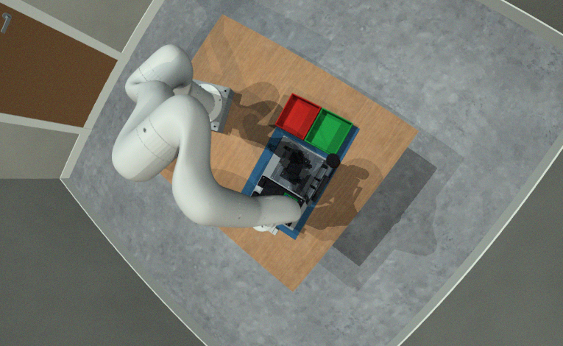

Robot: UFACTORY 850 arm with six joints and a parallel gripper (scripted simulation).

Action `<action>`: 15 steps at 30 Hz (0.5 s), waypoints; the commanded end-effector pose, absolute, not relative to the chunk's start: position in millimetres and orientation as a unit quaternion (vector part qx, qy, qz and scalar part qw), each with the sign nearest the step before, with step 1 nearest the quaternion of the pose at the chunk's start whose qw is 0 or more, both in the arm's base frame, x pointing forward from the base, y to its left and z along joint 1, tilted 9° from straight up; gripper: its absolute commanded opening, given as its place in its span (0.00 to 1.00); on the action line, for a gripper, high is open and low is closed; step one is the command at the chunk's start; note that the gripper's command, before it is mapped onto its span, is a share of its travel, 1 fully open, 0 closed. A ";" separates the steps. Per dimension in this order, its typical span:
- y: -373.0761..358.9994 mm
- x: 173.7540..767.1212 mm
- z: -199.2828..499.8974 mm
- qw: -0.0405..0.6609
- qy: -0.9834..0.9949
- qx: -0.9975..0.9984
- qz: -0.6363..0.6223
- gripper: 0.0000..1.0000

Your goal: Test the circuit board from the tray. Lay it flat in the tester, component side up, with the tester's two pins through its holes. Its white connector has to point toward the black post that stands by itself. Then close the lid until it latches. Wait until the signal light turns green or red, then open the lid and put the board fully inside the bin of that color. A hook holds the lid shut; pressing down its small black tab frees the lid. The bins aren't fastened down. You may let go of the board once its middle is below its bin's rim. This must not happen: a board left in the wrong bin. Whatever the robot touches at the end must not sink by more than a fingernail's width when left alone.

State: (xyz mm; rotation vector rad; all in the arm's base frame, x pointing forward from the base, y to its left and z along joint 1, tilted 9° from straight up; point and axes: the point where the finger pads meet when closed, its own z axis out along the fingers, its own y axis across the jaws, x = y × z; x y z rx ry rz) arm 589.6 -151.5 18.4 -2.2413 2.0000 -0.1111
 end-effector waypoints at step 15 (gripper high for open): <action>-151.8 590.5 19.3 0.068 0.664 -0.744 -0.038 0.79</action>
